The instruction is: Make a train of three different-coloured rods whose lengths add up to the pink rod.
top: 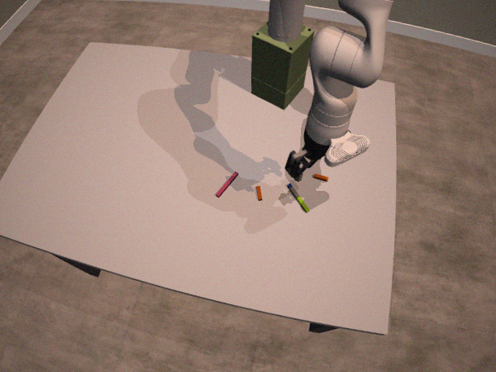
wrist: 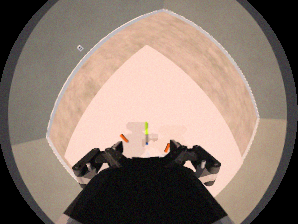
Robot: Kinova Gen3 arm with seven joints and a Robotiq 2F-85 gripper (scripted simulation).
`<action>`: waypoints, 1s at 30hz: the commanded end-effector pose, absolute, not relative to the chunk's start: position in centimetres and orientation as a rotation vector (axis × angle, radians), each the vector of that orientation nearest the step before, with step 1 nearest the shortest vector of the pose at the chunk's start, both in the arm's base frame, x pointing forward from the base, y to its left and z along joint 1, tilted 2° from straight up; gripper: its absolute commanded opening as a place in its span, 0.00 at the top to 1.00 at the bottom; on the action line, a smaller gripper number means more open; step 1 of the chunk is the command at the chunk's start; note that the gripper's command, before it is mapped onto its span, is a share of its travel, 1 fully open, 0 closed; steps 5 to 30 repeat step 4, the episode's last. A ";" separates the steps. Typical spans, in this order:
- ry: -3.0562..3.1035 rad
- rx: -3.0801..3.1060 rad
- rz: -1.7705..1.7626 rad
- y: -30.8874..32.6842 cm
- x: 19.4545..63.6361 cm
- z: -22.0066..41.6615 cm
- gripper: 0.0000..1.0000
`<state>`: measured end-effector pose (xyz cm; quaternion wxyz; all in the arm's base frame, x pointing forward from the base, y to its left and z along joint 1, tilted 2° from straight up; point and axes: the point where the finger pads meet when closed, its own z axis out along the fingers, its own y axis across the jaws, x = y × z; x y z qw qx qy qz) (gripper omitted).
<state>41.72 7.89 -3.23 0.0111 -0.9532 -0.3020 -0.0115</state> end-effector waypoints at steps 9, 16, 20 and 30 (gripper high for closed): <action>-0.942 -2.974 -0.038 7.9 41.8 -3.2 0.00; -0.942 -2.974 -0.038 7.9 41.8 -3.2 0.00; -0.942 -2.974 -0.038 7.9 41.8 -3.2 0.00; -0.942 -2.974 -0.038 7.9 41.8 -3.2 0.00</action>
